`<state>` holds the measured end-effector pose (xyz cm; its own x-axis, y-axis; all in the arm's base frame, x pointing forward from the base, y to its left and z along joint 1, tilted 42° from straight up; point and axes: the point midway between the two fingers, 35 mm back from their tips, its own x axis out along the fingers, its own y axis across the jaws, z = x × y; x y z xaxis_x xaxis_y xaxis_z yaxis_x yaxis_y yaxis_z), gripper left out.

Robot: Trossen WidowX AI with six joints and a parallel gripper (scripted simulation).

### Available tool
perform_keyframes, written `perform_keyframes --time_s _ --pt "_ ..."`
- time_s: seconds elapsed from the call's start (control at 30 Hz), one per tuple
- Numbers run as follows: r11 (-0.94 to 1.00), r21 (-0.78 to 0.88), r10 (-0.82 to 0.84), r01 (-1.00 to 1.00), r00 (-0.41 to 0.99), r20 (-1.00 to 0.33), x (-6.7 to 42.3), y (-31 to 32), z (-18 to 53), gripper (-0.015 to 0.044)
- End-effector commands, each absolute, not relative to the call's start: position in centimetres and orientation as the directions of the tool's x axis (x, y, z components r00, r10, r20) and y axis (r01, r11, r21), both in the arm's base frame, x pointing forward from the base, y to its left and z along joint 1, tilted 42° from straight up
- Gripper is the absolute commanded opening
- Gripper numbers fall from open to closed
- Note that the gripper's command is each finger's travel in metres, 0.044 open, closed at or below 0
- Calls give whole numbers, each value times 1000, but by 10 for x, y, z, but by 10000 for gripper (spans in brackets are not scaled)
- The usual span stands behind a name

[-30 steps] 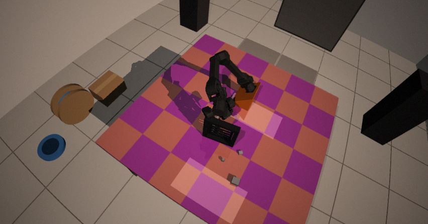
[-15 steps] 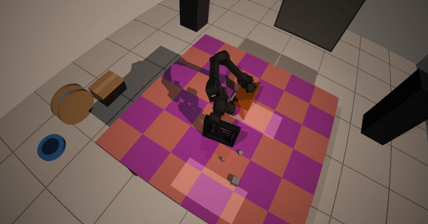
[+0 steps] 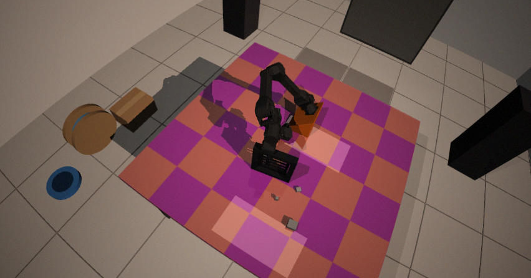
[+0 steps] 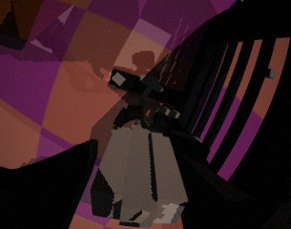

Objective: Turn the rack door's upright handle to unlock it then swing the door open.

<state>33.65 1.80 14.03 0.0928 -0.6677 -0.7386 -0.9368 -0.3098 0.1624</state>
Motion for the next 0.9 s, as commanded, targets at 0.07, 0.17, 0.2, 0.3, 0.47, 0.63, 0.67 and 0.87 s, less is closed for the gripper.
perform_keyframes --time_s 0.07,0.17,0.2,0.3,0.47,0.63,0.67,0.87 --pt "-315 165 -664 -935 93 -742 337 19 140 221" --pt "-315 165 -664 -935 93 -742 337 19 140 201" --pt "-315 165 -664 -935 93 -742 337 19 140 194" --pt "-315 165 -664 -935 93 -742 337 19 140 174" --pt "-315 165 -664 -935 93 -742 337 19 140 141" --pt "-315 165 -664 -935 93 -742 337 19 140 108" --pt "-315 165 -664 -935 93 -742 337 19 140 101" --pt "-315 165 -664 -935 93 -742 337 19 140 61"
